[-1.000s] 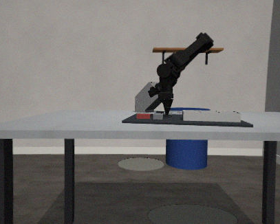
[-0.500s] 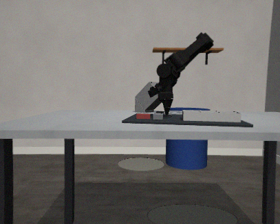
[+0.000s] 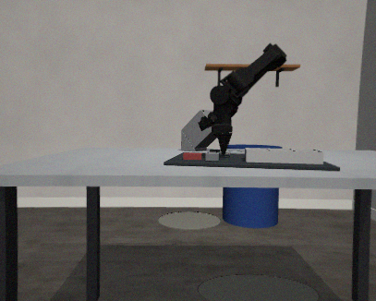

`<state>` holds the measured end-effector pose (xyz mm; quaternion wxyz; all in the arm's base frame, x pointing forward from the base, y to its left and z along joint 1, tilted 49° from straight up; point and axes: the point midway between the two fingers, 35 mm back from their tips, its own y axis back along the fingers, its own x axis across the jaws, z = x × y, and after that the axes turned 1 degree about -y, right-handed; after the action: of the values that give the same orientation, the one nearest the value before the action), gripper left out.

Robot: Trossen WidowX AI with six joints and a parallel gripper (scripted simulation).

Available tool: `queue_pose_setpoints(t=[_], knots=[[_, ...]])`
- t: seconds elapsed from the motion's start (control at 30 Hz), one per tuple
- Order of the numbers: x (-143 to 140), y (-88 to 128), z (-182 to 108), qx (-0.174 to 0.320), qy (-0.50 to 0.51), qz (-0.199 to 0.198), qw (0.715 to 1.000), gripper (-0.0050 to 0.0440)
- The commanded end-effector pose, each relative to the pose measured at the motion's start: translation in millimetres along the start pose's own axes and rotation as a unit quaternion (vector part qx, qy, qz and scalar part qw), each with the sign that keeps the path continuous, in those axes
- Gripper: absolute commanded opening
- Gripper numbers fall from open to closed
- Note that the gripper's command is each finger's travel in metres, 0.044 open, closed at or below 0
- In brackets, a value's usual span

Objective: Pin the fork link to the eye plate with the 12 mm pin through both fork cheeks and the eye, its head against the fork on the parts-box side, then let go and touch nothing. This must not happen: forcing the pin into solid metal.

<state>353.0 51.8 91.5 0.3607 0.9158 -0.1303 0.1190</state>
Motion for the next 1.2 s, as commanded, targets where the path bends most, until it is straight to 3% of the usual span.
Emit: queue_pose_setpoints(t=[0.0,0.37,0.4,0.47,0.57,1.03,1.17], knots=[[0,0,0,-0.001,-0.002,-0.001,1.000,0.0013],[-1,0,2,-0.001,-0.002,-0.001,1.000,0.0013],[0,0,0,0.000,0.000,0.000,1.000,0.0037],[0,0,0,0.000,0.000,0.000,1.000,0.0037],[0,0,0,0.000,0.000,0.000,1.000,0.0095],[0,4,-2,-0.005,-0.002,-0.001,1.000,0.0095],[0,22,-11,-0.021,-0.002,-0.001,1.000,0.0095]])
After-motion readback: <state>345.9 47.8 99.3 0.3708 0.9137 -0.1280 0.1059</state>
